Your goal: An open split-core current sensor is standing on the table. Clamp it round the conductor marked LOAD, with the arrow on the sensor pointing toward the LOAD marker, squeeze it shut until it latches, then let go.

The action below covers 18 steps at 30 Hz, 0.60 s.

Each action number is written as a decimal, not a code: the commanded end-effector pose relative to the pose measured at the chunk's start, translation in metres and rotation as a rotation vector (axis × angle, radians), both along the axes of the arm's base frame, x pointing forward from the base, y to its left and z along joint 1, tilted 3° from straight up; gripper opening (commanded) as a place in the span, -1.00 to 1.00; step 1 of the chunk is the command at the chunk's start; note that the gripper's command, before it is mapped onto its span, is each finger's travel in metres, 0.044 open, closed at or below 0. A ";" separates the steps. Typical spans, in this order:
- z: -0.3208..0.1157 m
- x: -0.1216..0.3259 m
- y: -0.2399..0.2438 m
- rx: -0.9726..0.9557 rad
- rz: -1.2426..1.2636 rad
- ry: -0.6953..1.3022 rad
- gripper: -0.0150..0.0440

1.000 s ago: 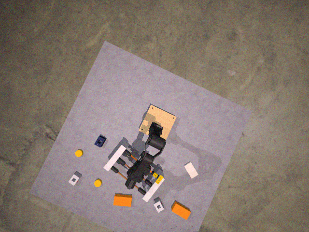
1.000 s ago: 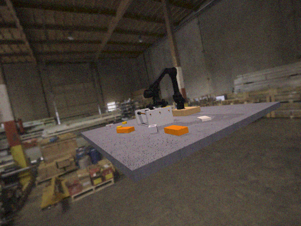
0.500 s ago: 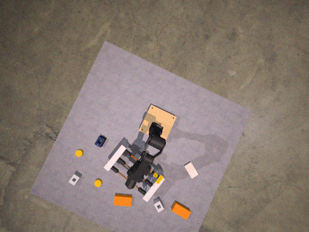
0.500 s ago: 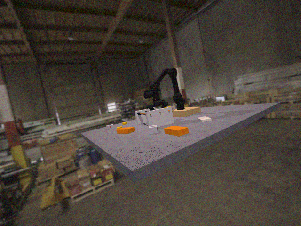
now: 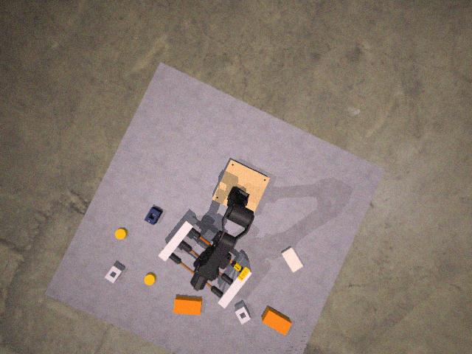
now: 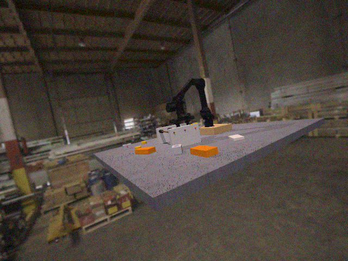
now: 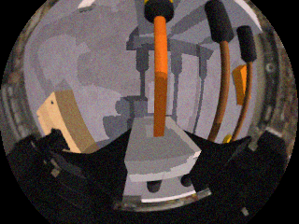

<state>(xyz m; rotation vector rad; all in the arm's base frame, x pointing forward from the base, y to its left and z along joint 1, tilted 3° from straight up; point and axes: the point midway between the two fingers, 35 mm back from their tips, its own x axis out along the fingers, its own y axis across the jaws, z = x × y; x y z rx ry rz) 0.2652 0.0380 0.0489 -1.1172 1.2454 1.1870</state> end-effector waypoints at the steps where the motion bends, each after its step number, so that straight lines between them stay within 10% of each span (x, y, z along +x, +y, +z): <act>1: 0.006 0.003 0.001 0.004 0.000 -0.012 -0.49; 18: 0.003 0.001 0.000 0.001 0.000 -0.004 -0.49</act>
